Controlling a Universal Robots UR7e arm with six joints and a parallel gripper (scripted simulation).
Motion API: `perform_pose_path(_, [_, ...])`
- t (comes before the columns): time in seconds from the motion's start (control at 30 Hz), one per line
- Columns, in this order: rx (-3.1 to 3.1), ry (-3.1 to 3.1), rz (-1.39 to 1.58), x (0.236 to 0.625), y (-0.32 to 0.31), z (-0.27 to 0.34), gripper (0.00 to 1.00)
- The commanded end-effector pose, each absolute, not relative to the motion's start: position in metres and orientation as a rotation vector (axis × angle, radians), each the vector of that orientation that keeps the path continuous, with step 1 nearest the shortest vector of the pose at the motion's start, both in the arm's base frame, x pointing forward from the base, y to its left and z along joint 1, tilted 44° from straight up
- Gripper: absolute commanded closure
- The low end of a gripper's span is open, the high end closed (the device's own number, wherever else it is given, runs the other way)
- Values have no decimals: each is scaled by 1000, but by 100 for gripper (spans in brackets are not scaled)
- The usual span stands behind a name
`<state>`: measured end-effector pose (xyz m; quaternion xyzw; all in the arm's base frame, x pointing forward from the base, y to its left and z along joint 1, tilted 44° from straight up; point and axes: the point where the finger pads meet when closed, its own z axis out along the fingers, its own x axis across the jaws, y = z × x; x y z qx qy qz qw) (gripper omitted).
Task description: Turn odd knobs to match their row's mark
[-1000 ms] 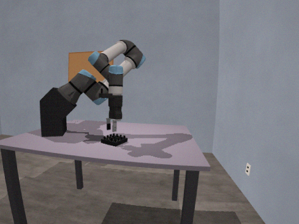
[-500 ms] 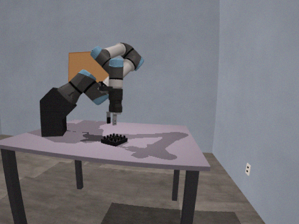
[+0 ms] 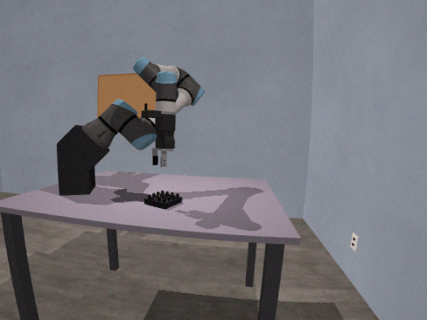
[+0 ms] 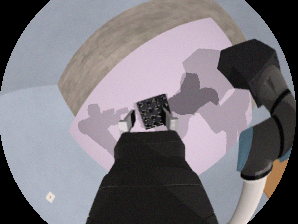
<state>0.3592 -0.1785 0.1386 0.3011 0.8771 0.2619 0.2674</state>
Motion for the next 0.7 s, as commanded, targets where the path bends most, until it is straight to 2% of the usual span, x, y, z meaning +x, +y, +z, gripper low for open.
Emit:
perform_pose_path(0.0, [811,2366,708,352,-182,147,0])
perform_pose_path(0.67, [811,2366,708,344,-186,156,0])
